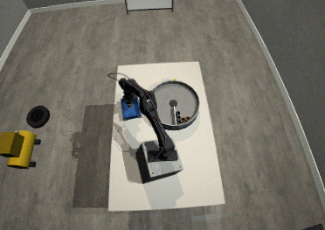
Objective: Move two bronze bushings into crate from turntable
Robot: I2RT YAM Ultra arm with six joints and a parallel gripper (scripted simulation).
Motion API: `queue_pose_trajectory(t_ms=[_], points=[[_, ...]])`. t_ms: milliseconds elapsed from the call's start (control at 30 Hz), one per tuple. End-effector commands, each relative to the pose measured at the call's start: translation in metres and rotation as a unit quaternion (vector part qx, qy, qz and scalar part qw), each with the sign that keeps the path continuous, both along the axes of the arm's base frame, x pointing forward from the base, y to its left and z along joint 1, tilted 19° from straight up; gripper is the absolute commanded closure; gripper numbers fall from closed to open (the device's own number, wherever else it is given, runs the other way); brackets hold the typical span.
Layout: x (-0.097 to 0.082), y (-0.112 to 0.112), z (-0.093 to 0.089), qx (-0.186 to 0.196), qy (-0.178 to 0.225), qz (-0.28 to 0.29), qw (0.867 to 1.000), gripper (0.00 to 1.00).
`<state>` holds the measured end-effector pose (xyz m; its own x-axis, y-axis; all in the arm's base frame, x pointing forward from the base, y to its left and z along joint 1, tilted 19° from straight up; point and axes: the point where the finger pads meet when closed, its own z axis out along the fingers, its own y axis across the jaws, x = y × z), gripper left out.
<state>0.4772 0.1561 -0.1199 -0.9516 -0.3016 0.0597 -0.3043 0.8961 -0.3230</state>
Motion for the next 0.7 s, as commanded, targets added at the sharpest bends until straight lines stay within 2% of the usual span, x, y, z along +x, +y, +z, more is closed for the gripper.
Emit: queue_pose_trajectory(t_ms=[0,333,433,567,600,667], points=[[0.011,0.011,0.017,0.008,-0.022,0.011,1.0,1.0],[0.011,0.011,0.017,0.008,-0.023,0.011,1.0,1.0],[0.004,0.007,0.01,0.004,-0.013,0.011,1.0,1.0],[0.003,0.006,0.009,0.004,-0.013,0.01,1.0,1.0],[0.012,0.01,0.016,0.01,-0.028,0.01,0.999,1.0],[0.014,0.011,0.018,0.012,-0.032,0.01,0.999,1.0]])
